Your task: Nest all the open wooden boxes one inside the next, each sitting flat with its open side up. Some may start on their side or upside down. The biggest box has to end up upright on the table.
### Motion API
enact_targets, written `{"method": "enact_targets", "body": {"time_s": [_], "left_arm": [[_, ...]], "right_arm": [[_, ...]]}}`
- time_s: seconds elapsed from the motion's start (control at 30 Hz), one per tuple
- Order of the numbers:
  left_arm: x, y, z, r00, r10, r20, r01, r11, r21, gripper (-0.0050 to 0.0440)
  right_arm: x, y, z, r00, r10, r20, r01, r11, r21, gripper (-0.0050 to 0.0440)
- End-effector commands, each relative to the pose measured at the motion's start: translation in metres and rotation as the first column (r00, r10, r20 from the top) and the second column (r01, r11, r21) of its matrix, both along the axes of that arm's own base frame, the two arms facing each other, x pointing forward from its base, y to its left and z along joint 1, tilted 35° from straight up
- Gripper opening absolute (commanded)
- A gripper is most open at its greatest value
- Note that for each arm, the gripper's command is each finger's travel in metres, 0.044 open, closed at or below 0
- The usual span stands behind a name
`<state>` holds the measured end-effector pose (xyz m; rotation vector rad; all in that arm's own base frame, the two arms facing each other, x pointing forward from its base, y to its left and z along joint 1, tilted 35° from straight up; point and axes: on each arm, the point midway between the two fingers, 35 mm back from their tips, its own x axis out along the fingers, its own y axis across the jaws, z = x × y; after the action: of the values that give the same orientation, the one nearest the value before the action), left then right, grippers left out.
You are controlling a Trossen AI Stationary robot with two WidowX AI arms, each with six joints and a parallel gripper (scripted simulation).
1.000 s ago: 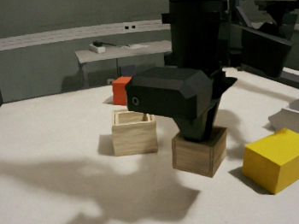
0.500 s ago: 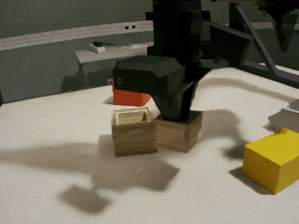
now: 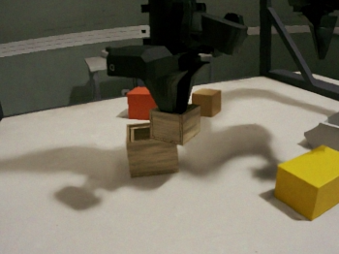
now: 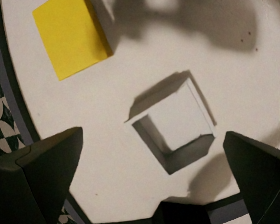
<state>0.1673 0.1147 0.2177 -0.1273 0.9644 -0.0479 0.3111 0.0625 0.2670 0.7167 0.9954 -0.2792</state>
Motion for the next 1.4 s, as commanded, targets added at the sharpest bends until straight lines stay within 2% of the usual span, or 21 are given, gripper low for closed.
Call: {"method": "enact_targets", "body": {"time_s": [0.0,0.43,0.7,0.97,1.07,1.13,1.37], "left_arm": [[0.001,0.001,0.004,1.0,-0.006,0.004,0.006,1.0,0.016,0.04],[0.001,0.001,0.004,1.0,-0.006,0.004,0.006,1.0,0.016,0.04],[0.001,0.003,0.004,1.0,0.009,0.014,-0.009,1.0,0.019,0.04],[0.008,0.013,0.005,0.962,0.188,0.2,-0.198,0.98,0.029,0.04],[0.01,0.016,0.007,0.941,0.225,0.254,-0.24,0.97,0.027,0.04],[0.01,0.016,0.007,0.941,0.225,0.254,-0.24,0.97,0.027,0.04],[0.013,0.023,0.015,0.862,0.306,0.404,-0.336,0.942,0.004,0.04]], "right_arm": [[-0.014,0.011,0.013,0.999,-0.007,0.039,0.006,1.0,0.005,0.0194],[-0.046,0.048,0.018,0.998,-0.007,0.055,0.006,1.0,0.016,0.0194],[-0.046,0.052,0.019,0.998,-0.005,0.056,0.004,1.0,0.018,0.0194],[-0.046,0.052,0.019,0.998,-0.005,0.056,0.004,1.0,0.018,0.0194],[-0.046,0.052,0.019,0.998,-0.005,0.056,0.004,1.0,0.018,0.0194],[-0.046,0.052,0.019,0.998,-0.005,0.056,0.004,1.0,0.018,0.0194],[-0.046,0.052,0.019,0.998,-0.005,0.056,0.004,1.0,0.018,0.0194]]}}
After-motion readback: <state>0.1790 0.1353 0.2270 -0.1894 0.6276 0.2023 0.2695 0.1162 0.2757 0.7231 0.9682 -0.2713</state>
